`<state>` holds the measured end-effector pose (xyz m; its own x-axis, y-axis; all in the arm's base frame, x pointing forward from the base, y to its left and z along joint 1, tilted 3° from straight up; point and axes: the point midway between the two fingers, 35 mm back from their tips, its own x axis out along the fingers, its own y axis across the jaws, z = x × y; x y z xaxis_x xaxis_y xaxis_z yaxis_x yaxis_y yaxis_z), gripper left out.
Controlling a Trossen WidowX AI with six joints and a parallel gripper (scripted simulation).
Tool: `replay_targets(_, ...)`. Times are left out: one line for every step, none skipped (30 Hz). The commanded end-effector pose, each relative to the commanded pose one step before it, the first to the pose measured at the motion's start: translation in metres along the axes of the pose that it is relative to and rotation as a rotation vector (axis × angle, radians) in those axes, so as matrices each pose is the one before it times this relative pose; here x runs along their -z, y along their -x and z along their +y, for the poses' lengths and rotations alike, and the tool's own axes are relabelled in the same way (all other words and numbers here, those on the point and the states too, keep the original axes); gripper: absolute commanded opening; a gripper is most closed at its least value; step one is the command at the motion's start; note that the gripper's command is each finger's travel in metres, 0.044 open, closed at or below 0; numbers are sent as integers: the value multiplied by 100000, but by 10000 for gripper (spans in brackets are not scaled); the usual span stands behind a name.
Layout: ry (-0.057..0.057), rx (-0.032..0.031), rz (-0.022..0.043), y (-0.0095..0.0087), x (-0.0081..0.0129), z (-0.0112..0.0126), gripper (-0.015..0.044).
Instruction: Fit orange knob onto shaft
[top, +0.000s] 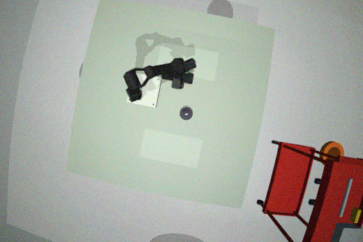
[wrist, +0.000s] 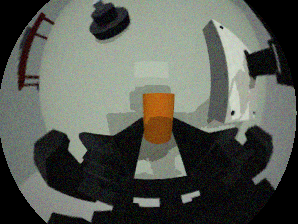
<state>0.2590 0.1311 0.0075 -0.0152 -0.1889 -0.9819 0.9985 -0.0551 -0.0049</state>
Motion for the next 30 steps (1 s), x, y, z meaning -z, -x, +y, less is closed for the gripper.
replay_targets(-198,75,1857,45,-53,-3,179)
replay_targets(42,-1,1240,48,-82,5,179)
replay_targets(34,1,1545,57,-97,5,179)
replay_targets(26,-2,1750,64,-107,5,179)
replay_targets(19,-7,1851,67,-110,5,179)
replay_targets(15,-13,1820,66,-106,4,179)
replay_targets(19,-34,2333,85,-134,5,179)
replay_targets(15,-39,2093,77,-118,4,179)
replay_targets(8,-28,1825,66,-103,3,179)
replay_targets(3,-19,1711,61,-96,3,179)
replay_targets(0,-15,1685,60,-95,3,179)
replay_targets(-1,-12,1692,60,-96,3,179)
replay_targets(-1,-11,1702,60,-96,2,179)
replay_targets(-2,-11,1707,60,-97,2,179)
replay_targets(-2,-10,1709,60,-97,2,179)
replay_targets(-2,-10,1709,60,-97,2,179)
replay_targets(-2,-10,1708,60,-97,2,179)
replay_targets(-2,-10,1708,60,-98,2,179)
replay_targets(-2,-10,1708,60,-98,2,179)
replay_targets(-2,-10,1707,60,-98,2,179)
replay_targets(-2,-9,1707,60,-98,2,179)
replay_targets(-2,-9,1707,60,-98,1,179)
replay_targets(-2,-9,1707,60,-98,1,179)
replay_targets(-2,-9,1707,60,-98,1,179)
replay_targets(-2,-9,1707,60,-98,1,179)
replay_targets(-2,-9,1707,60,-98,1,179)
replay_targets(-2,-8,1696,60,-98,1,179)
replay_targets(-1,-8,1686,60,-97,1,179)
replay_targets(-2,-8,1686,60,-98,1,179)
replay_targets(-2,-8,1692,60,-98,0,179)
